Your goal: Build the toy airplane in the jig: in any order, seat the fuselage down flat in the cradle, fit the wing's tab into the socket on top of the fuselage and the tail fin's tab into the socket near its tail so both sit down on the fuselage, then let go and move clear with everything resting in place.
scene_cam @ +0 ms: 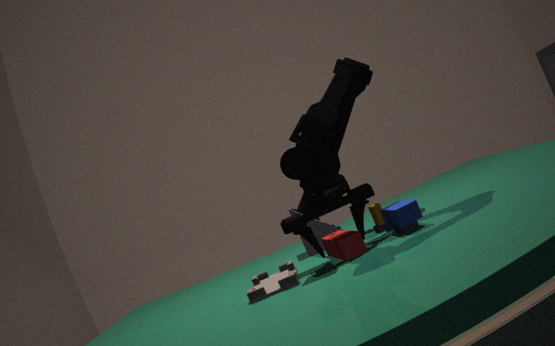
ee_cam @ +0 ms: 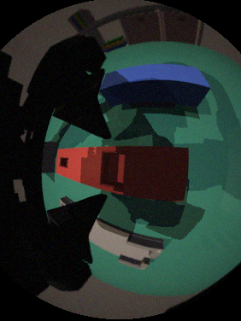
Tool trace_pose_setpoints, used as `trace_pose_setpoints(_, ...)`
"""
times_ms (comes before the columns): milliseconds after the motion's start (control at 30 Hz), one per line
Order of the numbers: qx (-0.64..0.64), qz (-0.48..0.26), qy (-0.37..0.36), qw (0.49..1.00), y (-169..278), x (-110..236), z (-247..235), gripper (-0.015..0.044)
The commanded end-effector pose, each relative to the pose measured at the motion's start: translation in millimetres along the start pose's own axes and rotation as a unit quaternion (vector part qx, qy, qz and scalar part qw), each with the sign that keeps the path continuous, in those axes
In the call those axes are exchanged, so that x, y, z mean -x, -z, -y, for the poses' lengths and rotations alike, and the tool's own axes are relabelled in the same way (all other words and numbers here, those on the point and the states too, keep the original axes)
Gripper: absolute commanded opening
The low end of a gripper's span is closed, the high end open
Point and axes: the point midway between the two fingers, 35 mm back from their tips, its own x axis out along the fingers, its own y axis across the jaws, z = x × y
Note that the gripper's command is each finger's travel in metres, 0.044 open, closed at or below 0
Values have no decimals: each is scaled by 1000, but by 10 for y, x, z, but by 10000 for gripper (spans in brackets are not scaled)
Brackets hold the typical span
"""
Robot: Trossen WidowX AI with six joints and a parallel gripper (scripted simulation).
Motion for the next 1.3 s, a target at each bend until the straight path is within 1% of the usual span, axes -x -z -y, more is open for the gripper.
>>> trace_pose_setpoints(0,-3,-2,-4,1000,12,-33,-7,335)
trace_pose_setpoints(200,-3,-2,-4,1000,12,-33,-7,177)
trace_pose_setpoints(400,-3,-2,-4,1000,12,-33,-7,138)
trace_pose_setpoints(567,-3,-1,-2,1000,-5,36,4,6)
trace_pose_setpoints(600,-3,-1,-2,1000,-11,64,8,0)
trace_pose_setpoints(1267,-4,-1,3,1000,-67,658,53,0)
